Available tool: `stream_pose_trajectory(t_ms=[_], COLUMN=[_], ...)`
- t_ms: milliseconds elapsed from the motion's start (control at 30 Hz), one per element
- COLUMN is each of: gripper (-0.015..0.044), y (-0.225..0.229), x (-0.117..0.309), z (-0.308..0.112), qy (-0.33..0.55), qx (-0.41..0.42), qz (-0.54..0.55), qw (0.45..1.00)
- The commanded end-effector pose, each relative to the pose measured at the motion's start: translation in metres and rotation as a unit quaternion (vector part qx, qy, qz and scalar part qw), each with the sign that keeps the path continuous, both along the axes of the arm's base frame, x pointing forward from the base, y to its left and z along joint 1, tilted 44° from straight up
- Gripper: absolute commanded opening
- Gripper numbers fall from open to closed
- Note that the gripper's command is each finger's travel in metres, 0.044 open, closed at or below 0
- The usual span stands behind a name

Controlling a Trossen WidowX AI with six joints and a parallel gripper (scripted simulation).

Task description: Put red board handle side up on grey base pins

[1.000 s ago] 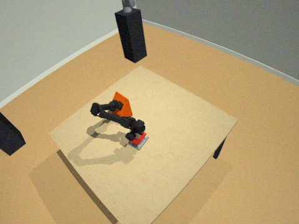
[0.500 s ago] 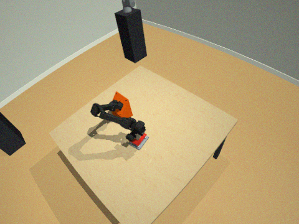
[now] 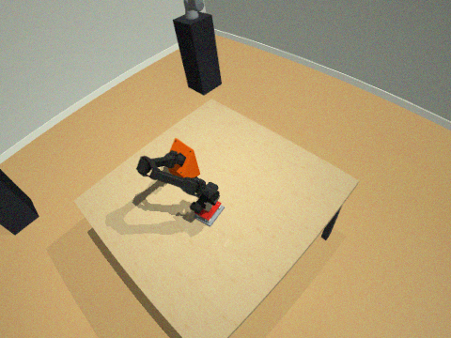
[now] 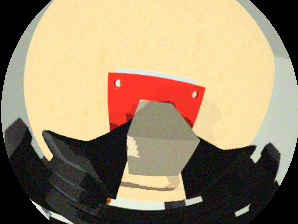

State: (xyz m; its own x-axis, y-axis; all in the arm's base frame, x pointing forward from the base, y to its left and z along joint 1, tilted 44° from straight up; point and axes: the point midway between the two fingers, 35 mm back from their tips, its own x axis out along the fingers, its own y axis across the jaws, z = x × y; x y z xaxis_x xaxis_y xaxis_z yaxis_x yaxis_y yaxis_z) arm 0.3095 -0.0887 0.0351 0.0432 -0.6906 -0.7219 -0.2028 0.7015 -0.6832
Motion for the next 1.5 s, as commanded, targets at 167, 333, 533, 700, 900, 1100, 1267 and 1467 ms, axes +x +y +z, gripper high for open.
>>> stream_pose_trajectory(t_ms=[167, 333, 533, 700, 900, 1100, 1267, 1467], gripper=[0.0, 0.0, 0.0, 0.0, 0.0026, 0.0184, 0.0315, 0.044], y=[-0.0027, -0.0041, -0.0061, -0.0076, -0.0079, -0.0079, -0.0079, -0.0018], x=[0.0001, 0.0, 0.0004, 0.0005, 0.0005, 0.0005, 0.0005, 0.0007], z=[-0.0027, -0.0044, -0.0061, -0.0076, -0.0077, -0.0077, -0.0077, -0.0019], qy=[0.001, 0.003, 0.002, 0.001, -0.001, -0.001, -0.001, -0.001], qx=[0.0, 0.0, 0.0, 0.0, 0.0, 0.0, 0.0, 0.0], qz=[0.001, 0.003, 0.002, 0.002, 0.0, 0.0, 0.0, 0.0], qw=[1.0, 1.0, 1.0, 1.0, 1.0, 1.0, 1.0, 1.0])
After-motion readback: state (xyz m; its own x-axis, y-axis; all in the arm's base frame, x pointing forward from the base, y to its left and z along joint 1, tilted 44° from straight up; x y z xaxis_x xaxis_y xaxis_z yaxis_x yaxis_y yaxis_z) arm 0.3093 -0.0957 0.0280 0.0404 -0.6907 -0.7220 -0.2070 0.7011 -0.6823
